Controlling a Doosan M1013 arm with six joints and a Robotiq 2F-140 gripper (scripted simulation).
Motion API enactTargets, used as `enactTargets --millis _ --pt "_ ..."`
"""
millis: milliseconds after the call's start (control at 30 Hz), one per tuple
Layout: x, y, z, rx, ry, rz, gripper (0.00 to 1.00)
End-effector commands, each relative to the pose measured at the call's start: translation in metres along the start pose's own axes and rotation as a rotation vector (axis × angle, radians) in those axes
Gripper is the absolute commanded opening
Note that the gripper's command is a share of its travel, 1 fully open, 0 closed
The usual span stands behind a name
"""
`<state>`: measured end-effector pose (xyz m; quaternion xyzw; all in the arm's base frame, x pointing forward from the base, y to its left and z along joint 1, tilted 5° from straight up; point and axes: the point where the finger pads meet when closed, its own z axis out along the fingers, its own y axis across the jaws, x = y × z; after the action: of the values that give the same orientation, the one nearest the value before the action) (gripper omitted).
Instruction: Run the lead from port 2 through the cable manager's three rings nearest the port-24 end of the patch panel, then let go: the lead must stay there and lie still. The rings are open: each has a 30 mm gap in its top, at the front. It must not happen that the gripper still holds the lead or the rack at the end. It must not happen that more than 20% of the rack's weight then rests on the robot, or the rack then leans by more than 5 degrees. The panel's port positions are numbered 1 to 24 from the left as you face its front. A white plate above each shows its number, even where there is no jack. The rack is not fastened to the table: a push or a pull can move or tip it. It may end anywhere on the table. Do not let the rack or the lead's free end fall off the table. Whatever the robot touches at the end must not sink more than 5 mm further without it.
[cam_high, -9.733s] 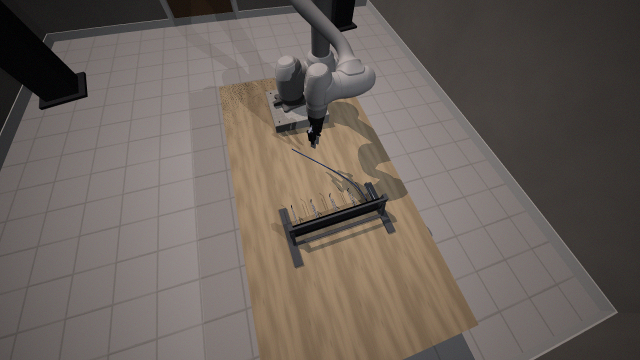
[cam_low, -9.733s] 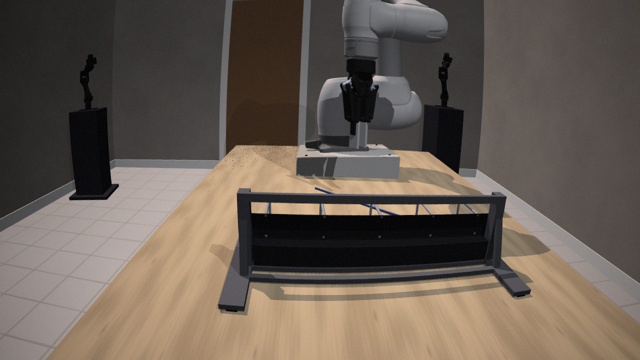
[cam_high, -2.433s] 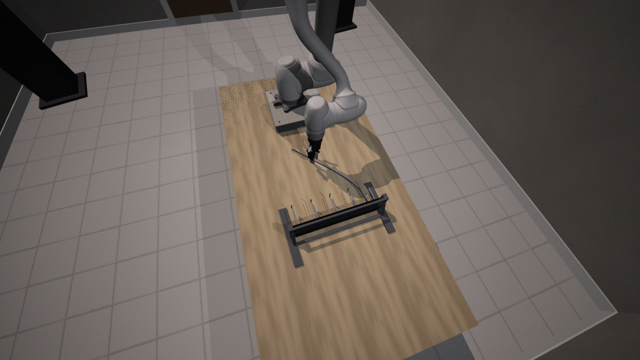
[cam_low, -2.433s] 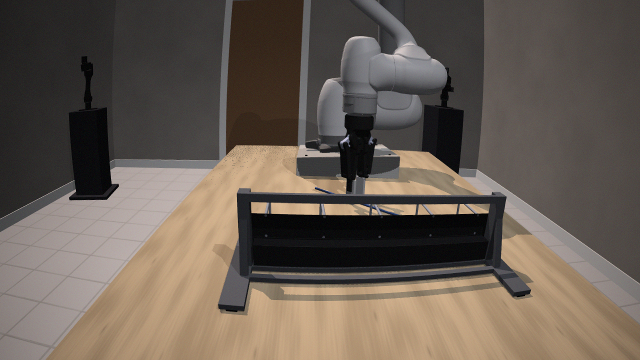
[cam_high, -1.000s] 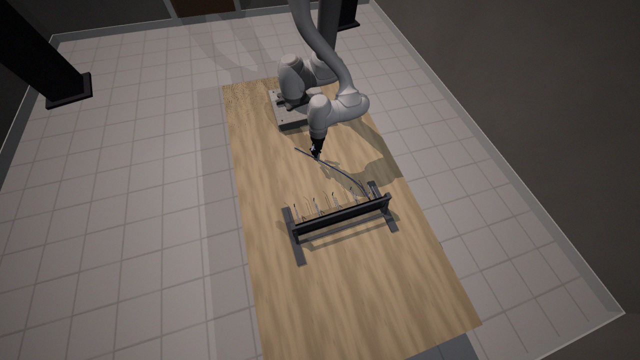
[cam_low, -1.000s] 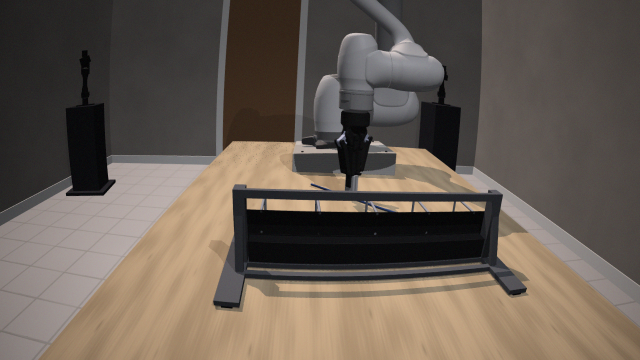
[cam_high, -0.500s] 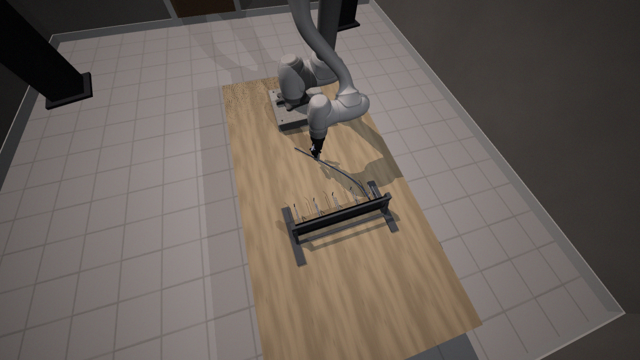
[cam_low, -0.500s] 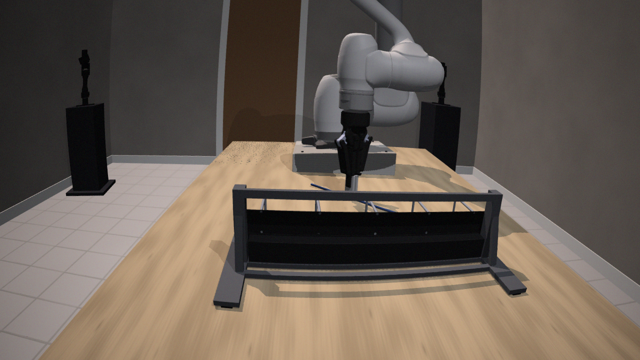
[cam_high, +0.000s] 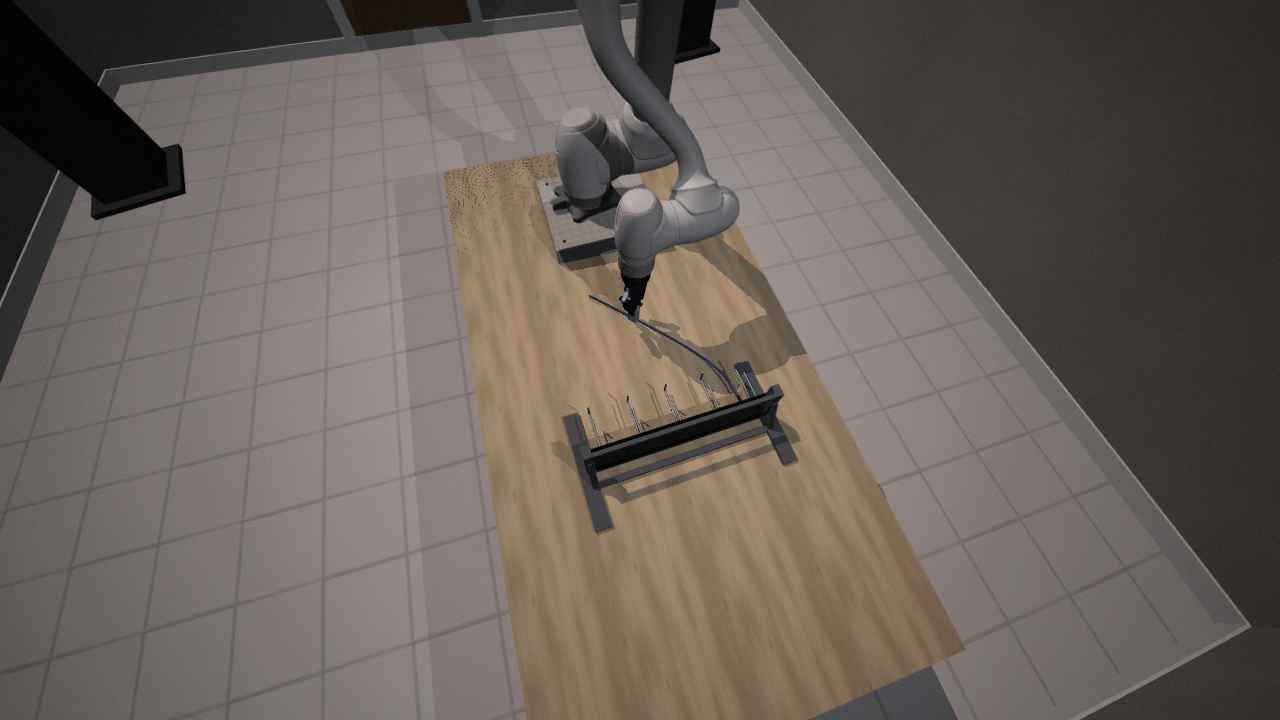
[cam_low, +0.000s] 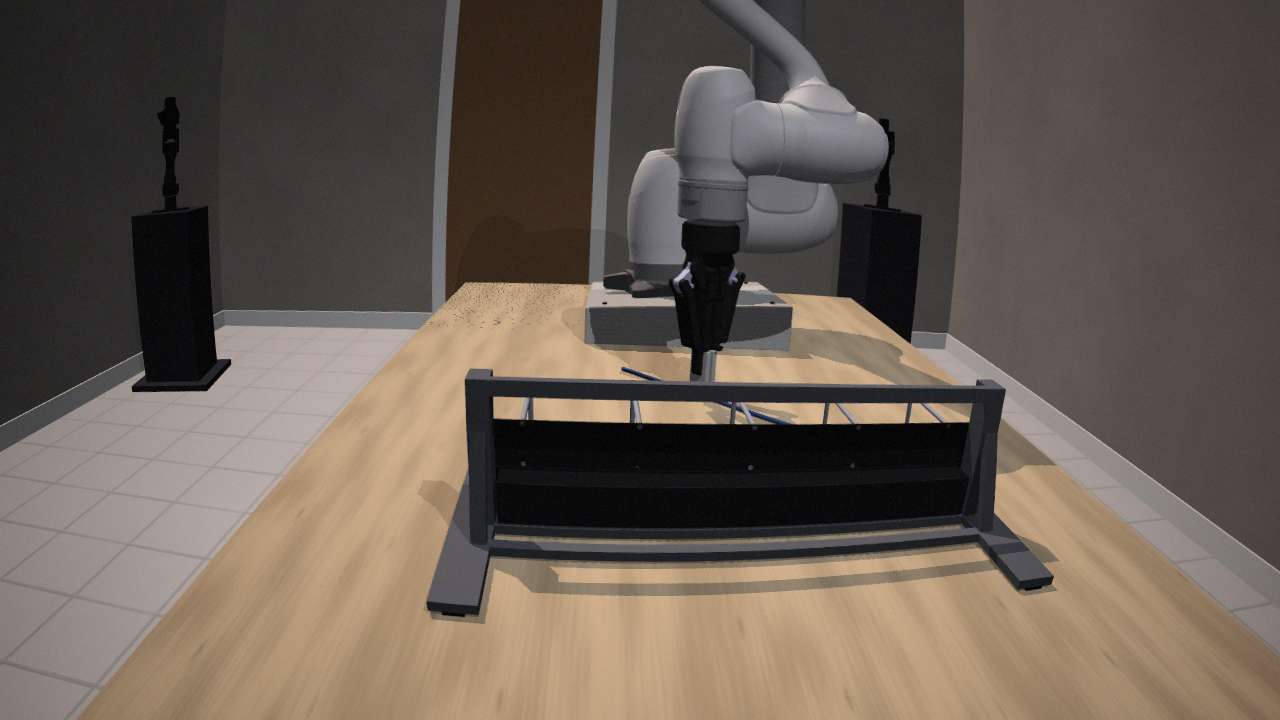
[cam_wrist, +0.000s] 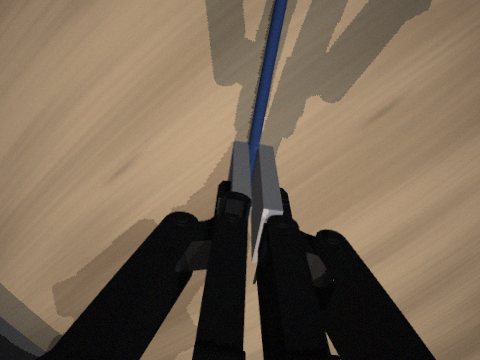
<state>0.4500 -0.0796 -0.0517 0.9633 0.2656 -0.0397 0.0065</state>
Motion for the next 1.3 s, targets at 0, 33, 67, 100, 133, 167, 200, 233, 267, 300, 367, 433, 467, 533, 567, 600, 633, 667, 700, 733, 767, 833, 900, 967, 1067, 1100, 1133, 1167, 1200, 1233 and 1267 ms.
enactTargets --millis 0,33,67,100,133,167,200,233,267,300,367,433,467,533,567,600,633,667,700,733,767,833,900,967,1067,1100,1133,1167,1200,1233,1267 --pt "0.0 0.0 0.0 0.0 0.0 0.0 0.0" --pt "0.0 0.0 0.0 0.0 0.0 0.0 0.0" --pt "0.0 0.0 0.0 0.0 0.0 0.0 0.0" --pt "0.0 0.0 0.0 0.0 0.0 0.0 0.0" --pt "0.0 0.0 0.0 0.0 0.0 0.0 0.0" --pt "0.0 0.0 0.0 0.0 0.0 0.0 0.0" --pt "0.0 0.0 0.0 0.0 0.0 0.0 0.0" --pt "0.0 0.0 0.0 0.0 0.0 0.0 0.0" --pt "0.0 0.0 0.0 0.0 0.0 0.0 0.0" --pt "0.0 0.0 0.0 0.0 0.0 0.0 0.0" --pt "0.0 0.0 0.0 0.0 0.0 0.0 0.0" --pt "0.0 0.0 0.0 0.0 0.0 0.0 0.0" --pt "0.0 0.0 -0.001 0.0 0.0 0.0 0.0" --pt "0.0 0.0 -0.001 0.0 0.0 0.0 0.0" --pt "0.0 0.0 -0.001 0.0 0.0 0.0 0.0" --pt "0.0 0.0 -0.001 0.0 0.0 0.0 0.0" --pt "0.0 0.0 -0.001 0.0 0.0 0.0 0.0" --pt "0.0 0.0 -0.002 0.0 0.0 0.0 0.0" --pt "0.0 0.0 -0.002 0.0 0.0 0.0 0.0" --pt "0.0 0.0 -0.003 0.0 0.0 0.0 0.0" --pt "0.0 0.0 -0.003 0.0 0.0 0.0 0.0" --pt "0.0 0.0 -0.005 0.0 0.0 0.0 0.0" --pt "0.0 0.0 -0.006 0.0 0.0 0.0 0.0" --pt "0.0 0.0 -0.008 0.0 0.0 0.0 0.0" --pt "0.0 0.0 -0.011 0.0 0.0 0.0 0.0" --pt "0.0 0.0 -0.012 0.0 0.0 0.0 0.0" --pt "0.0 0.0 -0.012 0.0 0.0 0.0 0.0" --pt "0.0 0.0 -0.012 0.0 0.0 0.0 0.0" --pt "0.0 0.0 -0.013 0.0 0.0 0.0 0.0" --pt "0.0 0.0 -0.015 0.0 0.0 0.0 0.0" --pt "0.0 0.0 -0.016 0.0 0.0 0.0 0.0"
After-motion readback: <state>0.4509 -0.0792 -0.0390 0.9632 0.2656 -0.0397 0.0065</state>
